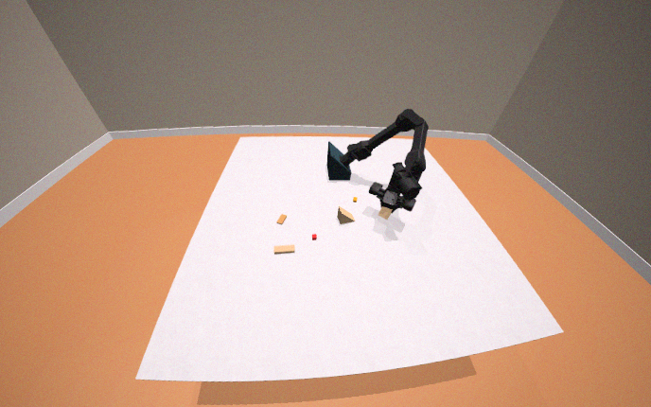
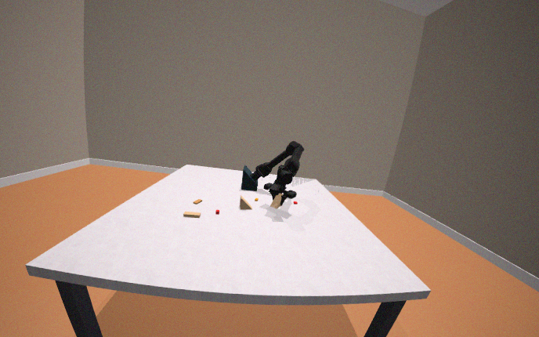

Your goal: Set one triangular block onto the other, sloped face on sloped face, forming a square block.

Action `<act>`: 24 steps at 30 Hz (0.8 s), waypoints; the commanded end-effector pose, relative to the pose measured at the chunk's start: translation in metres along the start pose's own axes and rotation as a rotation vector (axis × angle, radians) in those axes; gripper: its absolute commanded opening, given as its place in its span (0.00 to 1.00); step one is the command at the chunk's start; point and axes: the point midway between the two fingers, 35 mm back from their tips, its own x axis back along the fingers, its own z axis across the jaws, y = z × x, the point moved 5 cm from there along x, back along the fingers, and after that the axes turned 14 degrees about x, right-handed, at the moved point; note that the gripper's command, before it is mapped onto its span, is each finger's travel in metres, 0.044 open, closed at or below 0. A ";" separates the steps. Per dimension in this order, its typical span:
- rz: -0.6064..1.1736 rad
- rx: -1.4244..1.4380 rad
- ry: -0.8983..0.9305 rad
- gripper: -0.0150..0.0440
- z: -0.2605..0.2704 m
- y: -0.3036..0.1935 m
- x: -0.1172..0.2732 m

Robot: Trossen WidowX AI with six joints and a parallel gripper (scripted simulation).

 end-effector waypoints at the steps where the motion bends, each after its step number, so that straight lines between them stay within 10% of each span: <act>1: 0.000 0.086 0.001 0.25 0.000 0.000 0.000; 24: 0.000 0.724 0.004 0.25 -0.001 0.000 0.000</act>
